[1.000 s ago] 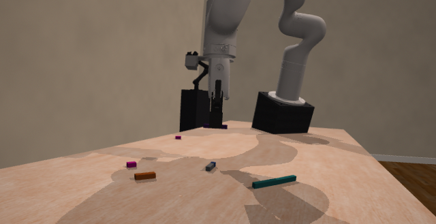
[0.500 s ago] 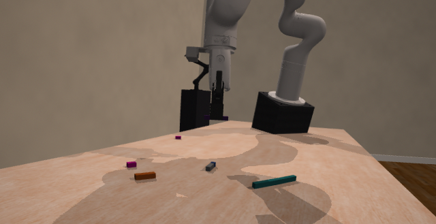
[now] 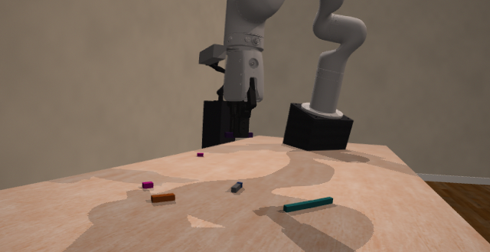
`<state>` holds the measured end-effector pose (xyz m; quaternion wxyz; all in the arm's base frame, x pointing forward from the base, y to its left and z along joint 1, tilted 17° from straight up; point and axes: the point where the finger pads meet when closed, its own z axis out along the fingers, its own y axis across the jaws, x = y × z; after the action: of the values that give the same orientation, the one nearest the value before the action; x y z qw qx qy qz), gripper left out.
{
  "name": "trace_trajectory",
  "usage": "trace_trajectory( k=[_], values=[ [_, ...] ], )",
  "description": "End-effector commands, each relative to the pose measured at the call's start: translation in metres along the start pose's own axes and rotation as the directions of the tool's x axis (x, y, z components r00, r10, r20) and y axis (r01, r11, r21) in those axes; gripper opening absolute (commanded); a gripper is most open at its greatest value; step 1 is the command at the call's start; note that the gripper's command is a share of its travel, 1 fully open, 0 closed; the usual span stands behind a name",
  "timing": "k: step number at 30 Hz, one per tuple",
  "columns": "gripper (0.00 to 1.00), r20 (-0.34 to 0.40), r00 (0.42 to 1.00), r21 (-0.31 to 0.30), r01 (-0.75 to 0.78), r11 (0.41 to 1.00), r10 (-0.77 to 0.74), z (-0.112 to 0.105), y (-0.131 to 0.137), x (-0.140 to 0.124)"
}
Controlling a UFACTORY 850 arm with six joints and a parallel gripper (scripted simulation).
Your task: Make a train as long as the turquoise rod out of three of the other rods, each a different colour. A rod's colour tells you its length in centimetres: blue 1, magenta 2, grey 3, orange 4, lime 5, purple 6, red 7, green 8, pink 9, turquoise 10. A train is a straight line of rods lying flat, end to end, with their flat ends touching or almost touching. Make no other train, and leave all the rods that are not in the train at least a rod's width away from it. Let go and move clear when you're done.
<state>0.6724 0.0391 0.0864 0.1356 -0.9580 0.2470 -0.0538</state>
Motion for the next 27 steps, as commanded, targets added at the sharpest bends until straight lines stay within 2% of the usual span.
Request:
trace_trajectory(
  k=[1,4,6,7,12,19,21,23,25,27],
  values=[
    [0.04,0.002,0.986,0.011,0.167,0.986,-0.167,0.000,-0.017,0.012],
    [0.04,0.001,0.967,0.011,0.255,0.967,-0.255,0.000,-0.025,0.018],
    [0.04,0.001,0.967,0.011,0.255,0.967,-0.255,0.000,-0.025,0.018],
    [0.04,0.000,0.941,0.010,0.339,0.941,-0.339,-0.001,-0.034,0.023],
    [0.04,0.000,0.886,0.007,0.463,0.886,-0.463,-0.001,-0.046,0.031],
    [0.04,0.000,0.770,-0.001,0.639,0.770,-0.639,-0.002,-0.065,0.043],
    [0.04,0.001,0.730,-0.003,0.684,0.730,-0.684,-0.002,-0.071,0.046],
    [0.04,0.001,0.730,-0.003,0.684,0.730,-0.684,-0.002,-0.071,0.046],
    [0.04,0.003,0.684,-0.007,0.730,0.684,-0.730,-0.002,-0.076,0.049],
    [0.04,0.003,0.677,-0.007,0.736,0.677,-0.736,-0.002,-0.077,0.050]
  ],
)
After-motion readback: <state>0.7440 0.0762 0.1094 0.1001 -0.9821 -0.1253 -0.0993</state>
